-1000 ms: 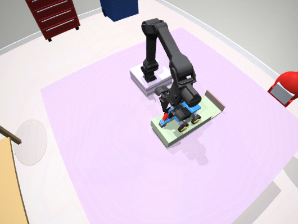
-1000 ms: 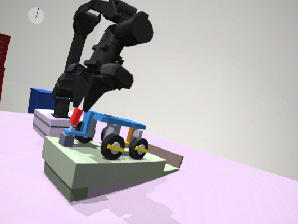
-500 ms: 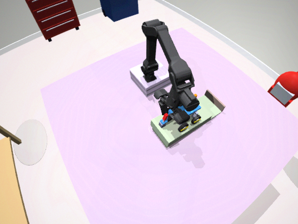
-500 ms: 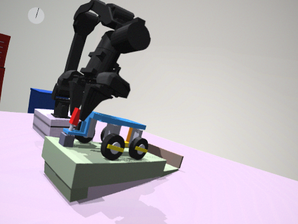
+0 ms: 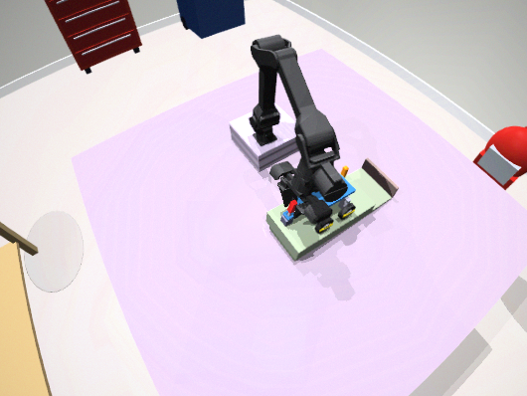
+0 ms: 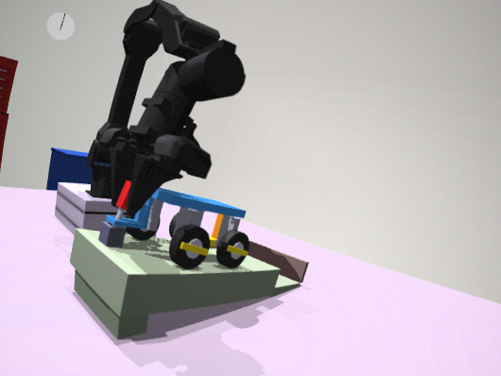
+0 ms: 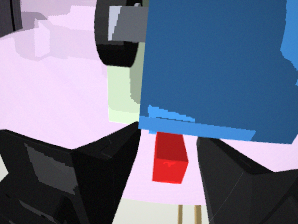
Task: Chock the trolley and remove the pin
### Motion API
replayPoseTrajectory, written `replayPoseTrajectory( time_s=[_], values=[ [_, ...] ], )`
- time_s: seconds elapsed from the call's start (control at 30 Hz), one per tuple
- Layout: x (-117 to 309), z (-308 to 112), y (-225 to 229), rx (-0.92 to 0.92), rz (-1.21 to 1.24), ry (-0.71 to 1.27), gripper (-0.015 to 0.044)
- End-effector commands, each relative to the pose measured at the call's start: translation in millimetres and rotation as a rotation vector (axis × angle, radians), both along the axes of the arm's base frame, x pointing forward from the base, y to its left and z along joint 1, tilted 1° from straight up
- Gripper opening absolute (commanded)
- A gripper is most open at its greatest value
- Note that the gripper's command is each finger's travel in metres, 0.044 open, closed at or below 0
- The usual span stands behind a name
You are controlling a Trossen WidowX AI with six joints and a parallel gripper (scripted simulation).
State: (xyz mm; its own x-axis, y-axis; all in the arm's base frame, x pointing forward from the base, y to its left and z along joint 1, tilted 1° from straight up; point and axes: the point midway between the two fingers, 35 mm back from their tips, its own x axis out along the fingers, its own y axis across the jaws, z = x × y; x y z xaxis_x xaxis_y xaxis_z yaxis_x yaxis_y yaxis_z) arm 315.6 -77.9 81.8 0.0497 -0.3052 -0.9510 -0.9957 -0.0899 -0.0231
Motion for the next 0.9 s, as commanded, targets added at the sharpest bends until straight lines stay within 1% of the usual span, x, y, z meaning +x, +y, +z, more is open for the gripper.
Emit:
replayPoseTrajectory(
  time_s=[0.0, 0.07, 0.37, 0.4, 0.87],
  values=[
    [0.1, 0.2, 0.2, 0.000, 0.000, 0.000, 0.0137],
    [0.1, 0.2, 0.2, 0.000, 0.000, 0.000, 0.0085],
    [0.1, 0.2, 0.2, 0.000, 0.000, 0.000, 0.0025],
    [0.0, 0.4, 0.2, 0.000, 0.000, 0.000, 0.0000],
    [-3.0, 10.9, 1.7, -0.001, 0.002, 0.006, 0.0000]
  ],
)
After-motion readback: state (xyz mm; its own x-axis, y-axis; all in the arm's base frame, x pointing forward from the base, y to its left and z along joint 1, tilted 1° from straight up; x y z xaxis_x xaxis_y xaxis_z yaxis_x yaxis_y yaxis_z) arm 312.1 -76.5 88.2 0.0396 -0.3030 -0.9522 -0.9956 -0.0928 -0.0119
